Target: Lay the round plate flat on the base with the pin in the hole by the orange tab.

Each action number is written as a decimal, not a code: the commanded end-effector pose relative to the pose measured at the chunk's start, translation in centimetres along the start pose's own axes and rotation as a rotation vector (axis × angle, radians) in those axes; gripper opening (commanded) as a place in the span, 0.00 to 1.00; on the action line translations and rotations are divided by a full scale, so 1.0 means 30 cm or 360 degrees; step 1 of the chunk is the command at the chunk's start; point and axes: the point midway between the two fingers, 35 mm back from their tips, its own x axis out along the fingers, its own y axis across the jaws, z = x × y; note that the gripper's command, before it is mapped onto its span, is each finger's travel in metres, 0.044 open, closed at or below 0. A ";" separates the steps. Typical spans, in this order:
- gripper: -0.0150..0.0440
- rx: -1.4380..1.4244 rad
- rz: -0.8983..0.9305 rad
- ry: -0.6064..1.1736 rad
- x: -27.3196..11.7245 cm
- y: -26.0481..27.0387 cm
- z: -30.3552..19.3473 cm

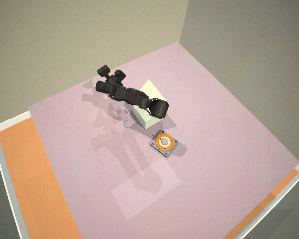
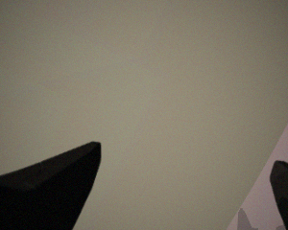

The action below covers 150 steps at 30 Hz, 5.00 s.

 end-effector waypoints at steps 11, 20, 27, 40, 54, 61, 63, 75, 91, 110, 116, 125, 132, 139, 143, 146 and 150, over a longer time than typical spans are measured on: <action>0.44 -0.0538 -0.0274 0.0551 -0.099 -0.097 -0.275; 0.25 -0.1106 -0.0375 0.1066 -0.284 -0.189 -0.470; 0.25 -0.1506 -0.0369 0.1517 -0.472 -0.264 -0.560; 0.25 -0.2289 -0.0052 0.2354 -0.912 -0.368 -0.595; 0.25 -0.3322 0.0639 0.3011 -1.224 -0.539 -0.316; 0.25 -0.3811 0.1291 0.3197 -1.316 -0.636 -0.105; 0.25 -0.3973 0.1592 0.3215 -1.332 -0.659 -0.033; 0.25 -0.4443 0.3560 0.2754 -1.319 -0.728 0.291; 0.25 -0.4371 0.4412 0.2260 -1.282 -0.760 0.385; 0.25 -0.4371 0.4412 0.2250 -1.265 -0.880 0.310; 0.25 -0.4371 0.4413 0.2248 -1.272 -0.870 0.283; 0.25 -0.4370 0.4413 0.2245 -1.292 -0.864 0.251; 0.25 -0.4370 0.4413 0.2244 -1.310 -0.858 0.231; 0.25 -0.4369 0.4412 0.2244 -1.331 -0.854 0.214; 0.25 -0.4368 0.4412 0.2244 -1.346 -0.851 0.204; 0.25 -0.4368 0.4412 0.2244 -1.356 -0.849 0.199; 0.25 -0.4368 0.4412 0.2244 -1.371 -0.844 0.193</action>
